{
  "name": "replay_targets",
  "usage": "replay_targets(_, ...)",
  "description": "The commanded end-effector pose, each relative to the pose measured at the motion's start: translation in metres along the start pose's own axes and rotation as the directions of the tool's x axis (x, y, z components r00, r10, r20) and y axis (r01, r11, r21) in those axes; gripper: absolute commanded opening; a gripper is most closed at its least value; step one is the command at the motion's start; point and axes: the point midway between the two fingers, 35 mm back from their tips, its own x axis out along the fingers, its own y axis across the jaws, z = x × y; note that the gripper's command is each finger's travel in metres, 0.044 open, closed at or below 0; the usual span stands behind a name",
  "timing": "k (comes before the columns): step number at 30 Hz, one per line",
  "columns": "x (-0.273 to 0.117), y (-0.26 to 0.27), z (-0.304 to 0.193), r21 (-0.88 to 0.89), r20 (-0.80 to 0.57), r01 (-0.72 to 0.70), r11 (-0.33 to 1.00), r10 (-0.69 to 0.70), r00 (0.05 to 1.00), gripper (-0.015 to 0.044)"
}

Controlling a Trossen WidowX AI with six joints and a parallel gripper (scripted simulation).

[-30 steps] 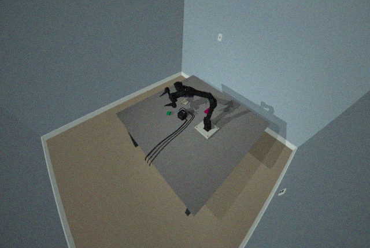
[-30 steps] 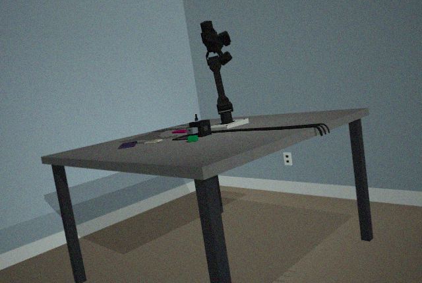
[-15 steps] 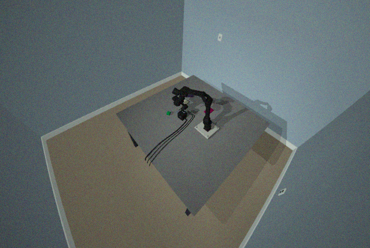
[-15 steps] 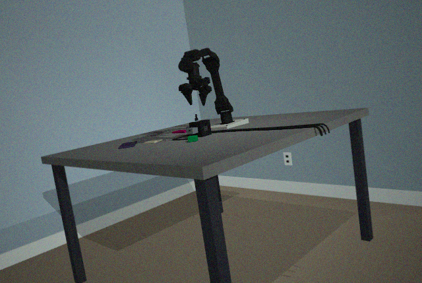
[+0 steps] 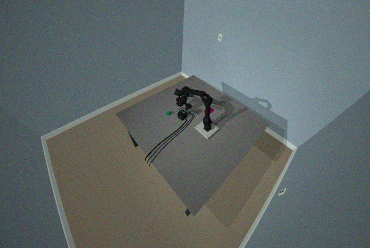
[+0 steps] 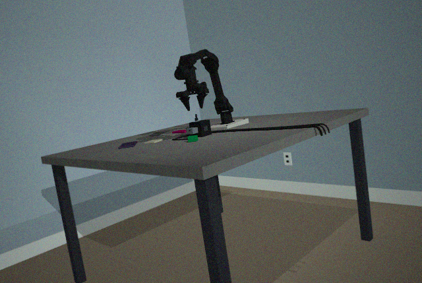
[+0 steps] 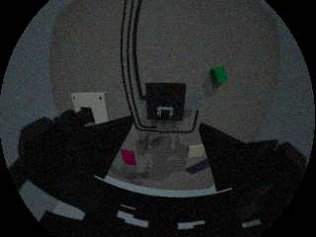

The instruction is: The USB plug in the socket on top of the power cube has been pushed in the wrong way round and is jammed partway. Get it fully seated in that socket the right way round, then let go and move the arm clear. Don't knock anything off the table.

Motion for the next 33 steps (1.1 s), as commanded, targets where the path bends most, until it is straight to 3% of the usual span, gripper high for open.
replay_targets(1,0.002,0.001,-0.001,-0.004,-0.006,-0.005,1.000,0.005,1.000,0.0440)
replay_targets(33,0.031,0.001,-0.002,-0.004,-0.006,-0.005,1.000,0.005,1.000,0.0440)
